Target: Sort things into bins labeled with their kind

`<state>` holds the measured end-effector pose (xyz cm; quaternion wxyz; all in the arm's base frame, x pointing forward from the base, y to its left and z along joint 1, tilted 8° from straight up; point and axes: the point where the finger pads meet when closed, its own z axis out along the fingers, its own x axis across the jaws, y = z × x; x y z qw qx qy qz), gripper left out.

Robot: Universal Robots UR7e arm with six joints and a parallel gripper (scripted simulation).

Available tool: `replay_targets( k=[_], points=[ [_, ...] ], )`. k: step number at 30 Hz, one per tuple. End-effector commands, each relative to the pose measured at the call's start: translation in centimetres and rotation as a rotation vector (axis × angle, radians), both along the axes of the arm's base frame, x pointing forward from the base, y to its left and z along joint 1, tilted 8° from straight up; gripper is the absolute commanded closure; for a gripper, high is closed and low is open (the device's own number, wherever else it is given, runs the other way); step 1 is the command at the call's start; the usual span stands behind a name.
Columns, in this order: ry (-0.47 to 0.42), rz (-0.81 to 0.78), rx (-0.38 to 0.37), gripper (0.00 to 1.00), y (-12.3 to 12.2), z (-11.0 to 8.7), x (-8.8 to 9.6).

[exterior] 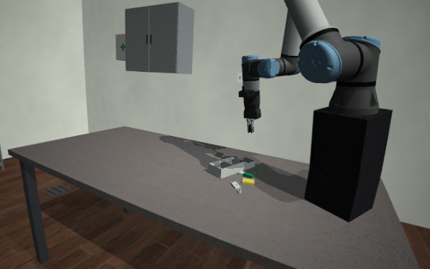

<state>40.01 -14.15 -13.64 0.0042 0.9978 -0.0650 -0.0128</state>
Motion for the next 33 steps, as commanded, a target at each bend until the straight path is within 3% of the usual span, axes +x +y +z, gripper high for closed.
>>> replay_targets(
  k=[1,33],
  points=[
    [-0.015,0.156,0.014,0.69,1.8,0.4,-0.2],
    [-0.084,0.923,0.053,0.69,8.3,1.4,-1.5]
  ],
)
